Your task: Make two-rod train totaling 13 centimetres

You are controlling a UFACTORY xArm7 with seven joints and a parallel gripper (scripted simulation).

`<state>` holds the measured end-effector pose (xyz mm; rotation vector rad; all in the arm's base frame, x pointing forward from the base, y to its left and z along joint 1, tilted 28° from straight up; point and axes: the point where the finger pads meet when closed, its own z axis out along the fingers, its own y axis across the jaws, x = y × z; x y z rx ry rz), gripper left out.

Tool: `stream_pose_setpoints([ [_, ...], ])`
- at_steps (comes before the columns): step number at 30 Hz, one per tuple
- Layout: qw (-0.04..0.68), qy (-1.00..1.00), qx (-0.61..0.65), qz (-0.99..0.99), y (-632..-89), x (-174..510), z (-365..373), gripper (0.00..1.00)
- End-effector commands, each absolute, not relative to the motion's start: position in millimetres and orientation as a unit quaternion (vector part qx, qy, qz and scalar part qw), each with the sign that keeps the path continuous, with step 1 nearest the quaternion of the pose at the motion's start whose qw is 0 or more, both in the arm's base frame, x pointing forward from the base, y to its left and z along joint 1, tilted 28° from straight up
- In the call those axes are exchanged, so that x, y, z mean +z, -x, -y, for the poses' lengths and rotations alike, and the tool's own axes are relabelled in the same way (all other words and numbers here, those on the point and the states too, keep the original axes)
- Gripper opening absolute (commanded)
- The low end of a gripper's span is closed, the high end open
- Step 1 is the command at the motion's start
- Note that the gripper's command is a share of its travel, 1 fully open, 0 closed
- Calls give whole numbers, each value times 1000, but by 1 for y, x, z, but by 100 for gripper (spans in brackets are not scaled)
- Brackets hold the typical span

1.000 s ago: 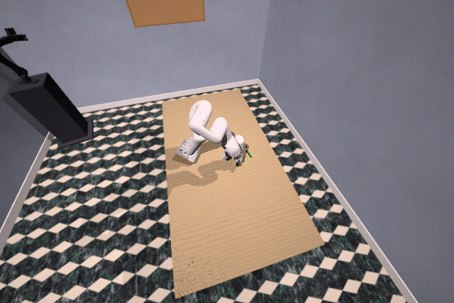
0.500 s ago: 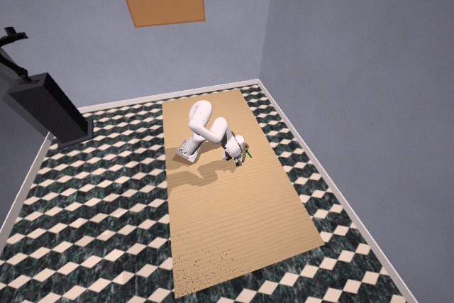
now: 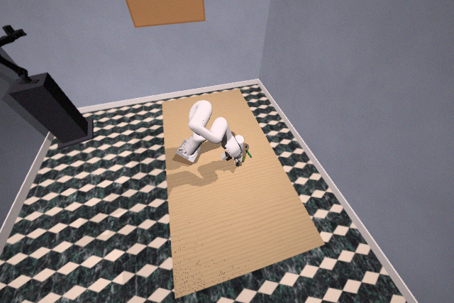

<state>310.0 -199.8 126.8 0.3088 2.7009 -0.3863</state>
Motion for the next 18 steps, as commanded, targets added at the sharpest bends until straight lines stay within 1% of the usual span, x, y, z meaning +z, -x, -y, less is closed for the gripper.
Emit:
stream_pose_setpoints([
  [1, 198, -110, -138, -964, -311, 127, 200, 59],
  [18, 198, -110, -138, -964, -315, 118, 204, 59],
])
